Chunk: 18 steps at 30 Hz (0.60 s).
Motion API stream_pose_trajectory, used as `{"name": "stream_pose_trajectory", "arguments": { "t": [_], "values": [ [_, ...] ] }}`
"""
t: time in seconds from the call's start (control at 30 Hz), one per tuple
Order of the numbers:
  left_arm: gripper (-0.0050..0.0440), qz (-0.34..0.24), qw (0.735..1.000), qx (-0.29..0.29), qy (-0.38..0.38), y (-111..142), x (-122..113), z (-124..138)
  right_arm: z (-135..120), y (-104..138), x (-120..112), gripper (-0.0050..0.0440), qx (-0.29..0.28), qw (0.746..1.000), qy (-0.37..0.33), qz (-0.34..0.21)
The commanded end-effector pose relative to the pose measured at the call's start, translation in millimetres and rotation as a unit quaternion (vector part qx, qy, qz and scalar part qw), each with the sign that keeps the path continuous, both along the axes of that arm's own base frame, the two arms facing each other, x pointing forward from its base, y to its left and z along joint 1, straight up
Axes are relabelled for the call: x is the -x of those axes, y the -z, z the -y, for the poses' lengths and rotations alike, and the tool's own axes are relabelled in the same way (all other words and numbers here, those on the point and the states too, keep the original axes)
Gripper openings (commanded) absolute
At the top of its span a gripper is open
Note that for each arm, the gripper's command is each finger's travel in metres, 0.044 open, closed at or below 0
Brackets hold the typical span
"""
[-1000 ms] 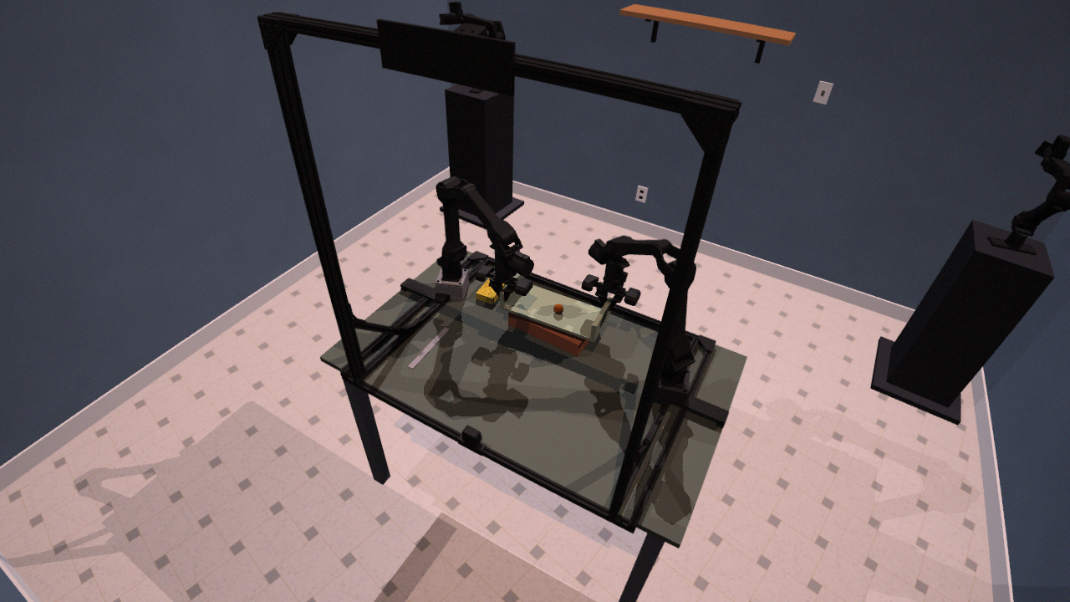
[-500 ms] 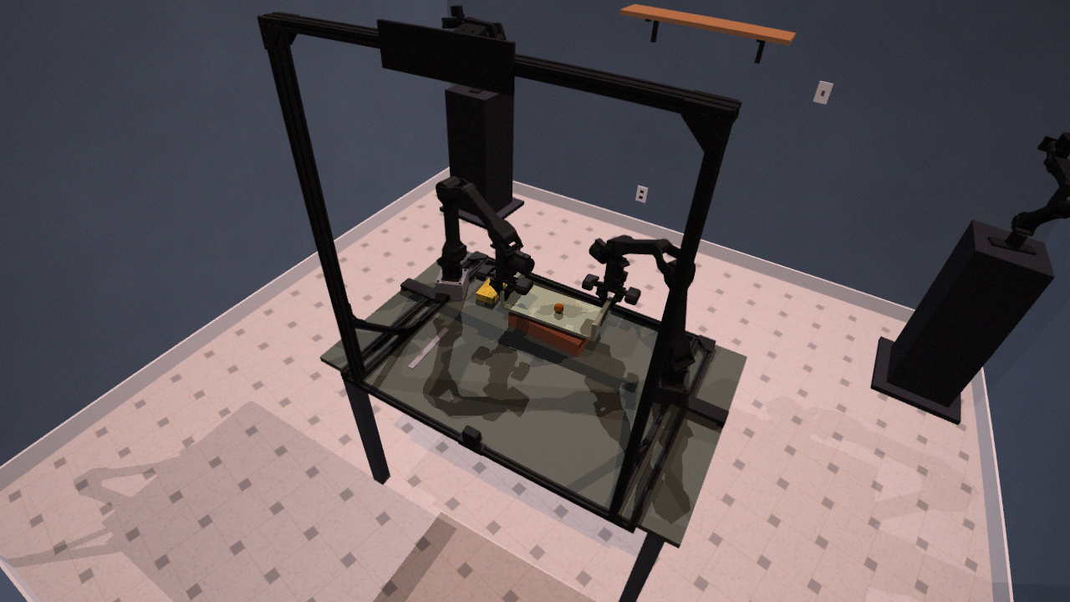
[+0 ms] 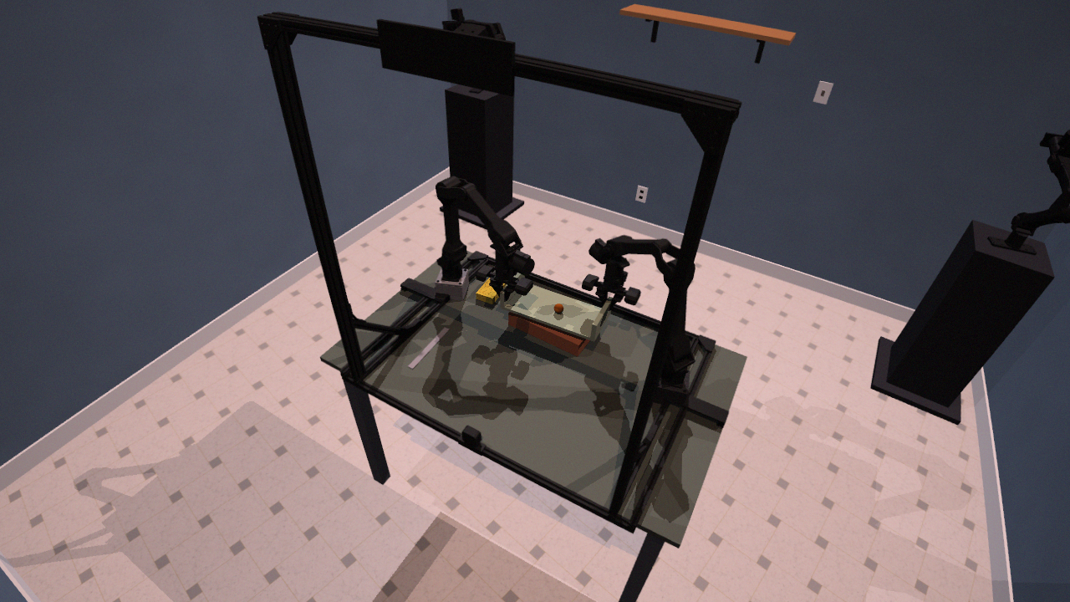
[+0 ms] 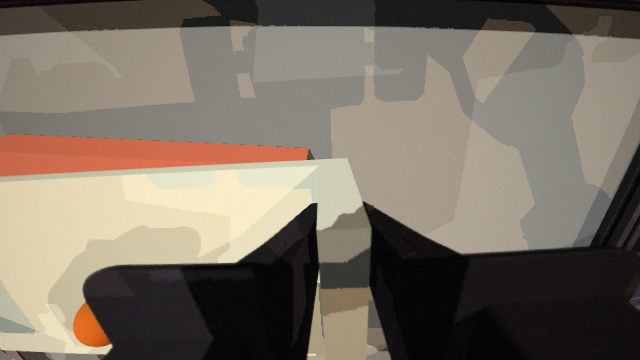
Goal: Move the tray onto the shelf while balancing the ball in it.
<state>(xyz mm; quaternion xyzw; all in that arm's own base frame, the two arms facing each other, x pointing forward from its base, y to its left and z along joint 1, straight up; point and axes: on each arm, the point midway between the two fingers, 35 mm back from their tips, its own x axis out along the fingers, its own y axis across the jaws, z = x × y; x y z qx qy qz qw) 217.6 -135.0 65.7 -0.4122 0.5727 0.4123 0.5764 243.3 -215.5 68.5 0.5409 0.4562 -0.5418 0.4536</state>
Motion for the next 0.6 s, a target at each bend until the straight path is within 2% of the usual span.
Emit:
{"name": "stream_pose_trajectory", "arguments": {
  "t": [0.0, 0.57],
  "values": [
    [0.002, 0.0, 1.0, 0.001, -0.001, 1.3, 0.1, 0.7, 0.2, 1.2, 0.0, 0.002, 0.002, 1.0, -0.001, 0.0],
    [0.002, 0.0, 1.0, 0.0, -0.001, 6.3, 0.1, 0.8, 0.1, 6.2, 0.0, 0.002, 0.003, 1.0, -0.001, 0.0]
  ]
}}
